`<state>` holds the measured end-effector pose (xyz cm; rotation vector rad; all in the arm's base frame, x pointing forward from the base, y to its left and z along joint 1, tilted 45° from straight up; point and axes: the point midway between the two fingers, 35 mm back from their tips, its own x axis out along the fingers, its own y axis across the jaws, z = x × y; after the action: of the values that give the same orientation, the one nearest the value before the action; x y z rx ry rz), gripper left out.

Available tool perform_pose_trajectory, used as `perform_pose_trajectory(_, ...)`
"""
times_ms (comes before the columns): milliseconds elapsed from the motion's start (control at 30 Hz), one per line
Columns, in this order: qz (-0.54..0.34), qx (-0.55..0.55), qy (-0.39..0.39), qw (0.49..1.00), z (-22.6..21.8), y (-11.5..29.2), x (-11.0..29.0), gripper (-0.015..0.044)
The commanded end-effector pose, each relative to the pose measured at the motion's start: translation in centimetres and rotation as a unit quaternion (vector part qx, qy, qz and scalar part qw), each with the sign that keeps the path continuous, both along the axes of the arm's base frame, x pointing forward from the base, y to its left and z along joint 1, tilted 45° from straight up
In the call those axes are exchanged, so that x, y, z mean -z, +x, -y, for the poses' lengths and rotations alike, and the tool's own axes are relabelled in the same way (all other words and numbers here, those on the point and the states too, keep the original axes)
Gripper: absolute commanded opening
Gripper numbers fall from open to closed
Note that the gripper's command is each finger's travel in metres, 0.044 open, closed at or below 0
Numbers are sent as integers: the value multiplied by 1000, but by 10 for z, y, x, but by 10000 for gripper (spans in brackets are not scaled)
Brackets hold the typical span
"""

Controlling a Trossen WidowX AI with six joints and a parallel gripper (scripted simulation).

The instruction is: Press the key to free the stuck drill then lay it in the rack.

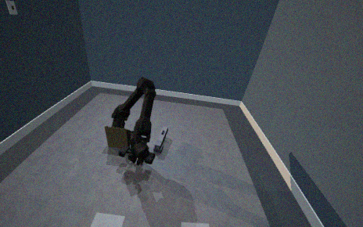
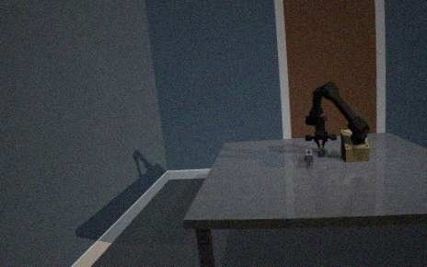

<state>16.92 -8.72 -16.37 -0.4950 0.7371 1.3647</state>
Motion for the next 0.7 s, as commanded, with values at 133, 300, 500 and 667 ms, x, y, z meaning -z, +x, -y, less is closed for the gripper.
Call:
perform_pose_trajectory(133,-1,2,3,1000,-7,0,5,0)
perform_pose_trajectory(300,-1,2,3,1000,-12,0,8,0)
perform_pose_trajectory(500,-1,2,4,1000,-14,-1,9,0)
perform_pose_trajectory(667,-1,2,4,1000,-15,-1,9,0)
